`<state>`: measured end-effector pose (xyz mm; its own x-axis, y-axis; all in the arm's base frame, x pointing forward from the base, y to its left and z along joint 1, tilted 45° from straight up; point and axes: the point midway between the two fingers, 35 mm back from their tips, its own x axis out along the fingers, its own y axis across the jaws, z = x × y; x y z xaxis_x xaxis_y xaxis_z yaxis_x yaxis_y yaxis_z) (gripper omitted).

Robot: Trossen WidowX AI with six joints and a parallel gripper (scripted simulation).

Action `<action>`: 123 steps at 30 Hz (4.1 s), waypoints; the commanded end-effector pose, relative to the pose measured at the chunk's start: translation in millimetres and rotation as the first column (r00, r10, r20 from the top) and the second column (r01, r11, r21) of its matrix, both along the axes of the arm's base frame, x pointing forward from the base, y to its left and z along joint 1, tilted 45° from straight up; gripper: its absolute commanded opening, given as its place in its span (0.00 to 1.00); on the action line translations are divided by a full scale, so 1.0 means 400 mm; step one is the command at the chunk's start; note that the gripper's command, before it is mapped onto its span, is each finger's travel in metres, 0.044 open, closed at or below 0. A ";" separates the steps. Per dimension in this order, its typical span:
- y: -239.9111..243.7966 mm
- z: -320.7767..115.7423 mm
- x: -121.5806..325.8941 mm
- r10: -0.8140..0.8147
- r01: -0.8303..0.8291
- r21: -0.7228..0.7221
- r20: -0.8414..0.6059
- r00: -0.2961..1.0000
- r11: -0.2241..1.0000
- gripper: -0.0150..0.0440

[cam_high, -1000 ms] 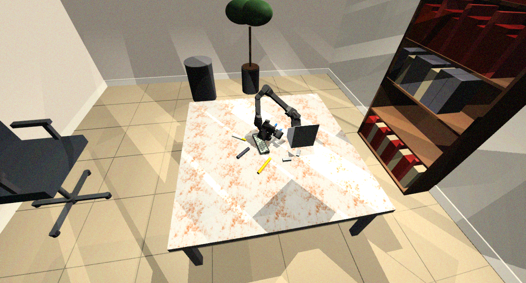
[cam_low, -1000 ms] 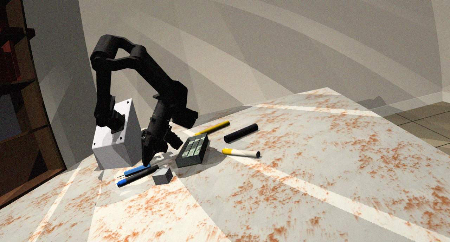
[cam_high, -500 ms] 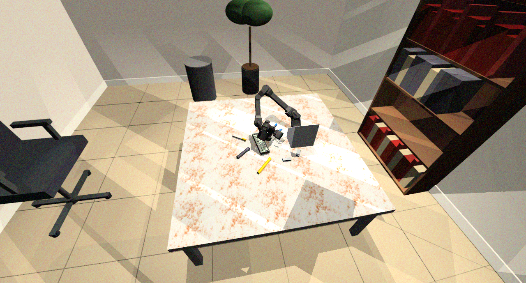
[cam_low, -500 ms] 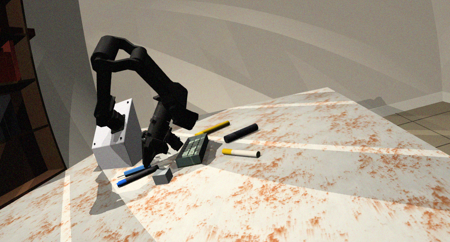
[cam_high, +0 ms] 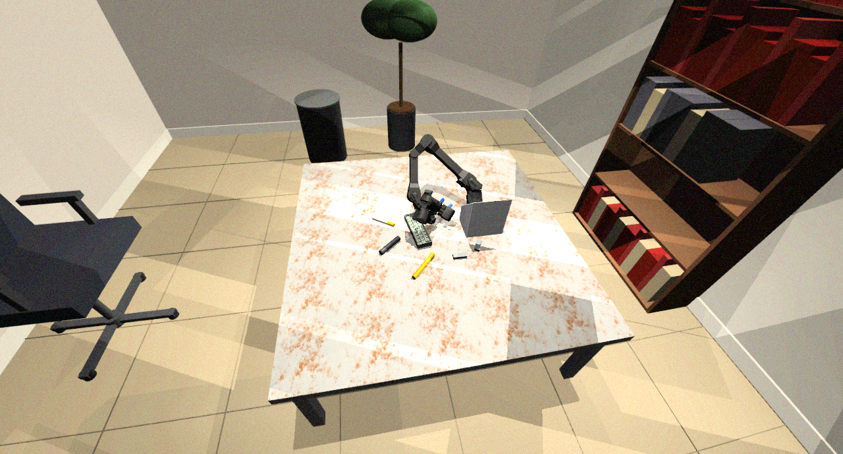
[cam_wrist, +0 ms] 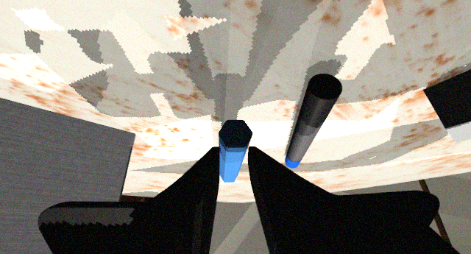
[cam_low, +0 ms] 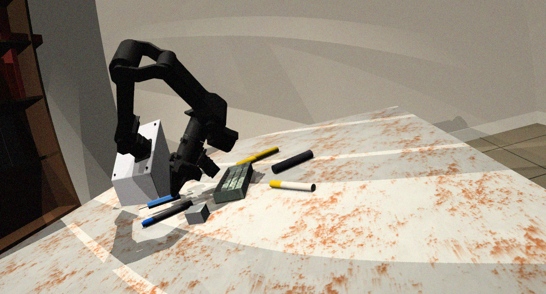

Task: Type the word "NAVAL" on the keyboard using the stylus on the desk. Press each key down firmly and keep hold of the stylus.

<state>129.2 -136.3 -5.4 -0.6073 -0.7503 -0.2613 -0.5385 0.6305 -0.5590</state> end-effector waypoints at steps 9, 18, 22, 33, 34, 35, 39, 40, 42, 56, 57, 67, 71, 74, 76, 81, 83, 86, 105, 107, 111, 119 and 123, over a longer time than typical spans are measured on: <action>0.064 0.061 0.004 0.013 -0.013 -0.004 0.012 1.000 1.000 0.51; 0.049 0.046 0.002 0.013 -0.013 -0.004 0.012 1.000 1.000 0.51; 0.043 0.040 0.002 0.013 -0.013 -0.004 0.012 1.000 1.000 0.51; 0.028 0.023 0.001 0.013 -0.013 -0.005 0.012 1.000 1.000 0.51; 0.026 0.021 0.001 0.013 -0.013 -0.005 0.012 1.000 1.000 0.51; 0.024 0.019 0.000 0.013 -0.013 -0.005 0.012 1.000 1.000 0.51; 0.018 0.014 0.000 0.013 -0.013 -0.005 0.012 1.000 1.000 0.51; 0.016 0.013 -0.001 0.013 -0.013 -0.005 0.012 1.000 1.000 0.51; 0.013 0.009 -0.001 0.013 -0.013 -0.005 0.012 1.000 1.000 0.51; -0.009 -0.011 -0.004 0.013 -0.013 -0.005 0.011 1.000 1.000 0.51; -0.011 -0.013 -0.004 0.013 -0.013 -0.005 0.011 1.000 1.000 0.51; -0.025 -0.027 -0.006 0.013 -0.013 -0.006 0.011 1.000 1.000 0.51; -0.032 -0.034 -0.007 0.013 -0.013 -0.006 0.011 1.000 1.000 0.51; -0.036 -0.038 -0.007 0.013 -0.013 -0.006 0.011 1.000 1.000 0.51; -0.038 -0.039 -0.007 0.013 -0.013 -0.006 0.011 1.000 1.000 0.51; -0.038 -0.039 -0.007 0.013 -0.013 -0.006 0.011 1.000 1.000 0.51; -0.038 -0.039 -0.007 0.013 -0.013 -0.006 0.011 1.000 1.000 0.51; -0.034 -0.035 -0.007 0.012 -0.012 -0.007 0.013 1.000 1.000 0.38; 0.056 0.053 0.002 0.011 -0.011 -0.004 0.012 1.000 1.000 0.25; 0.056 0.053 0.002 0.011 -0.011 -0.004 0.012 1.000 1.000 0.25; 0.054 0.041 0.017 0.016 -0.016 -0.003 0.010 1.000 1.000 0.25; 0.085 0.011 0.087 0.013 -0.013 -0.003 0.015 1.000 1.000 0.25; 0.100 -0.003 0.114 0.011 -0.011 -0.003 0.017 1.000 1.000 0.25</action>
